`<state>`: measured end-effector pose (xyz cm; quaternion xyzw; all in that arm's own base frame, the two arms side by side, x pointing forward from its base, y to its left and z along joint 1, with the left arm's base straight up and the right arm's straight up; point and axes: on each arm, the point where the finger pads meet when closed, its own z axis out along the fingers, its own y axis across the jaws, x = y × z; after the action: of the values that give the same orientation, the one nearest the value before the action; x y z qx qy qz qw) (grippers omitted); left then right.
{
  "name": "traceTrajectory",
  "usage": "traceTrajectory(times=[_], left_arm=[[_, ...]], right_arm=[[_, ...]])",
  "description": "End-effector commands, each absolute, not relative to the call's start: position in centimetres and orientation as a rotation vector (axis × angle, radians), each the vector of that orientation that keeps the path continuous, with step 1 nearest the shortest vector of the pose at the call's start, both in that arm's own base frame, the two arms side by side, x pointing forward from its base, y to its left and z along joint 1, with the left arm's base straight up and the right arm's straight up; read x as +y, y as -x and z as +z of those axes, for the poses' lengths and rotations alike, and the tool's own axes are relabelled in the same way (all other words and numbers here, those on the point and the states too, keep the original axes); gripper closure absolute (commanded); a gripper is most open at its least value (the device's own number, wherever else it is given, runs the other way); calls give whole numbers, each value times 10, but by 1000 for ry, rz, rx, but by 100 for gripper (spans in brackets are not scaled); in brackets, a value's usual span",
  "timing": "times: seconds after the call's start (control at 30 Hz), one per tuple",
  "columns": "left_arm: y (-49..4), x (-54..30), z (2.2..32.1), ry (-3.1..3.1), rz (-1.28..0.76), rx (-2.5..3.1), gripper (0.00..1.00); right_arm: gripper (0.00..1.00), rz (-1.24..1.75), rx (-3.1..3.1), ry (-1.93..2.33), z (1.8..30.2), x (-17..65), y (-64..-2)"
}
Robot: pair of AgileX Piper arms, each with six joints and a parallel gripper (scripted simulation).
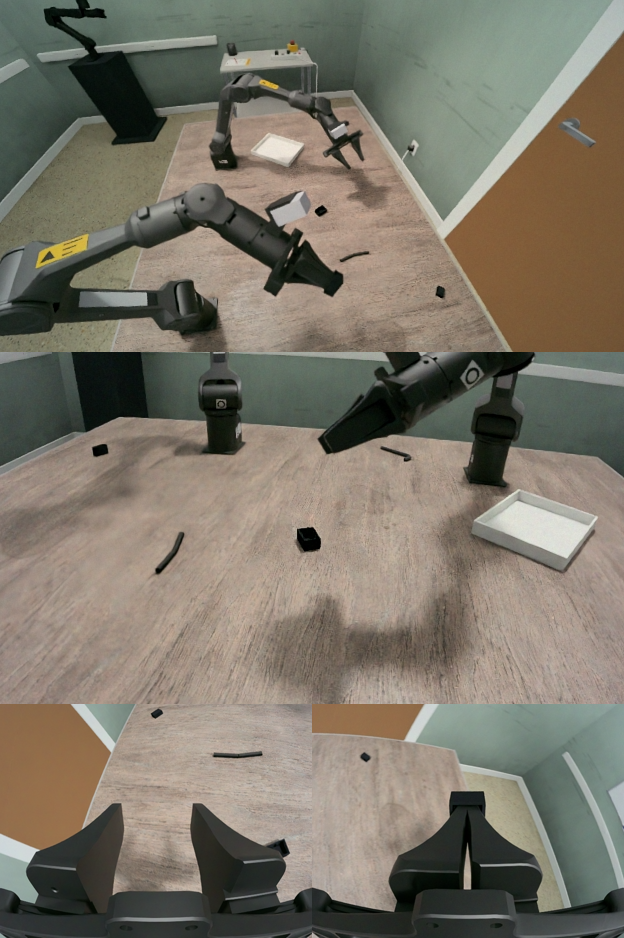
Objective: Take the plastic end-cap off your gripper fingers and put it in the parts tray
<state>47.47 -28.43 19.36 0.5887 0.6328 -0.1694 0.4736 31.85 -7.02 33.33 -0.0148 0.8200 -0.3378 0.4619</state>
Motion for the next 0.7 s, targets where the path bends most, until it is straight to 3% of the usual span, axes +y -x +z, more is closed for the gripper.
traceTrajectory(times=[0.0, 0.67], left_arm=[[-473, -280, 195, -1431, -412, 1570, 35], [-441, -219, 200, -1263, -387, 1879, 35]], right_arm=[[100, -798, 2027, 64, 327, -62, -323], [100, -328, 2095, 330, 256, 48, -354]])
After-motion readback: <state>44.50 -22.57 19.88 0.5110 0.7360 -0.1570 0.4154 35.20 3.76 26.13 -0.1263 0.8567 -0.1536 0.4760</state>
